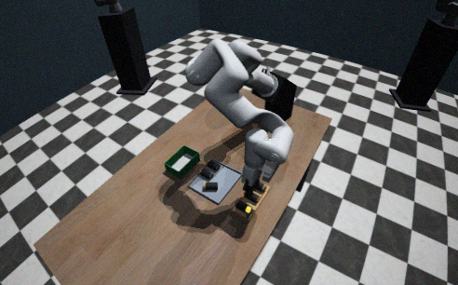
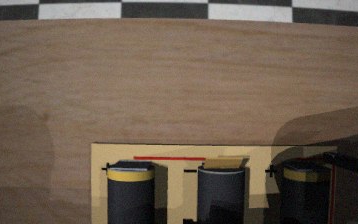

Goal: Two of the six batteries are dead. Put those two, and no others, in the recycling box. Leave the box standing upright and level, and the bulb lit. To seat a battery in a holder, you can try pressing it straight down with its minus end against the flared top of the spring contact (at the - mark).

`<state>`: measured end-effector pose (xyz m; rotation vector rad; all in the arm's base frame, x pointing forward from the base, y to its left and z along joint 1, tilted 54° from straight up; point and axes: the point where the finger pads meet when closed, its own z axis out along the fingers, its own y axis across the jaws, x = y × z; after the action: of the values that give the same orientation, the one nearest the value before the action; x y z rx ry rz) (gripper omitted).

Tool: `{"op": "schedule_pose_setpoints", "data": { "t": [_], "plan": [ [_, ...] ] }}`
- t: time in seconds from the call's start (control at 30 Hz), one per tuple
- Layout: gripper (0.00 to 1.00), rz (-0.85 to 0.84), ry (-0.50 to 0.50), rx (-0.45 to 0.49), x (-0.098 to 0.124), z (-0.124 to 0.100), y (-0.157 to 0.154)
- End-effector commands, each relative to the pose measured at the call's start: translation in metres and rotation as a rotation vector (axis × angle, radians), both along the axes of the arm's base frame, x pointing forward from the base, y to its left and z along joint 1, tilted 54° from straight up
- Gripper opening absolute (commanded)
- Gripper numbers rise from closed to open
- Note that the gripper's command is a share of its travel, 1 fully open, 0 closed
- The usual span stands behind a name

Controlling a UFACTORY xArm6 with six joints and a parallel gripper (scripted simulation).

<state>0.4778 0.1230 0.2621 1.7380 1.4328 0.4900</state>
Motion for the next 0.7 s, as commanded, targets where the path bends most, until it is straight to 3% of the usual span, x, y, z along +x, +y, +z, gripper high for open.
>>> {"op": "schedule_pose_setpoints", "data": {
  "t": [0.0,0.37,0.53,0.67],
  "plan": [
    [0.51,0.001,-0.002,0.001,0.0,0.001,0.001],
    [0.51,0.001,-0.002,0.001,0.0,0.001,0.001],
    [0.51,0.001,-0.002,0.001,-0.029,0.024,0.014],
    [0.51,0.001,-0.002,0.001,-0.036,0.03,0.017]
  ]
}}
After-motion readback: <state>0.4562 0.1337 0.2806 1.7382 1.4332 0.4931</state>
